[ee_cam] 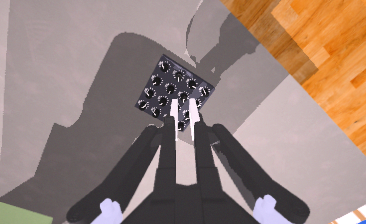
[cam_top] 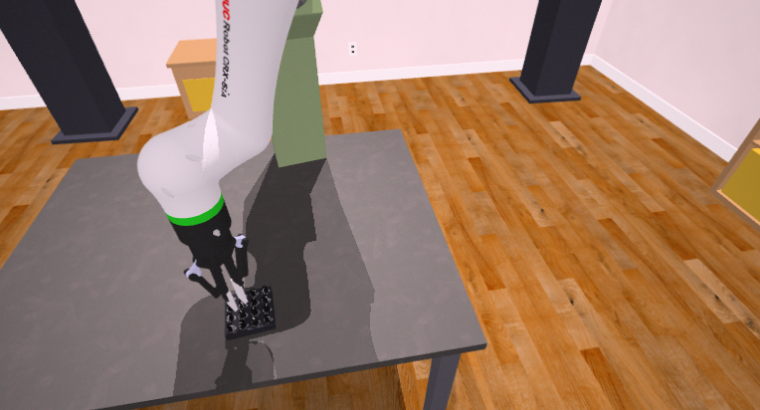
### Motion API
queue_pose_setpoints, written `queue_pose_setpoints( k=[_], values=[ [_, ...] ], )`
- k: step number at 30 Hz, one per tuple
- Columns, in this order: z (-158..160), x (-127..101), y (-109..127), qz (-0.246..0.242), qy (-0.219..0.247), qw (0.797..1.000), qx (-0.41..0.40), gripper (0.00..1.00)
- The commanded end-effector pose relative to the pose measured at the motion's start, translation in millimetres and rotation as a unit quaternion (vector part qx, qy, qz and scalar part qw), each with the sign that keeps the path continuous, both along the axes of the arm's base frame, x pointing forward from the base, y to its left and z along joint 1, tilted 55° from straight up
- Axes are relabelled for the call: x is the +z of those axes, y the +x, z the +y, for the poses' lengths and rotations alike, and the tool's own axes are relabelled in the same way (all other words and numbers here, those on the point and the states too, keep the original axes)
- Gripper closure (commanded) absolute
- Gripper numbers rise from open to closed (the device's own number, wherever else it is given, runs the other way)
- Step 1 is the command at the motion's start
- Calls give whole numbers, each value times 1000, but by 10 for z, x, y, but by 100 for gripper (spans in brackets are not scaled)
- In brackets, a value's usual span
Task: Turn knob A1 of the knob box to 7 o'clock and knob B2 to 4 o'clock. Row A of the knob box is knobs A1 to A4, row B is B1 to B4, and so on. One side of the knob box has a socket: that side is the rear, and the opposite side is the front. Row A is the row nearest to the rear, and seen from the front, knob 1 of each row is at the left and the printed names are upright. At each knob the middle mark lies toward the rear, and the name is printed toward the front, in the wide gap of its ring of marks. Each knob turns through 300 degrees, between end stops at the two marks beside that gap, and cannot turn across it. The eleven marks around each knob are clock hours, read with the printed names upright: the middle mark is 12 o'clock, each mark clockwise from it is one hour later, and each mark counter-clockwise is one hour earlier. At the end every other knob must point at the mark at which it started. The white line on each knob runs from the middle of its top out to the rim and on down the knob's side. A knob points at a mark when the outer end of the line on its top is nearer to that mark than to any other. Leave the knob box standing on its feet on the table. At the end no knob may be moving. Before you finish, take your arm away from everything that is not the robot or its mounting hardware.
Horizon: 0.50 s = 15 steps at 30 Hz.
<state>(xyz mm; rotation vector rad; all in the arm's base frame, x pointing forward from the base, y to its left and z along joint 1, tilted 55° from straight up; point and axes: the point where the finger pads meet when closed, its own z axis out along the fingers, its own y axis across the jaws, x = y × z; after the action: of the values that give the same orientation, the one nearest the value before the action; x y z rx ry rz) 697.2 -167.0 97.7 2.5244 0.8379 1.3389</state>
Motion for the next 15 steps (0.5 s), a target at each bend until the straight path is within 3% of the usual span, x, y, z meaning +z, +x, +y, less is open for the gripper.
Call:
queue_pose_setpoints(
  k=[1,8,10,11,15],
  values=[
    [-3,6,-9,-17,-65,997,40,88],
    [-5,16,-22,-29,-159,981,107,88],
    [-5,16,-22,-29,-159,981,107,88],
    [-6,20,-28,-34,-197,970,135,88],
    [-7,25,-34,-40,-240,956,165,88]
  ],
)
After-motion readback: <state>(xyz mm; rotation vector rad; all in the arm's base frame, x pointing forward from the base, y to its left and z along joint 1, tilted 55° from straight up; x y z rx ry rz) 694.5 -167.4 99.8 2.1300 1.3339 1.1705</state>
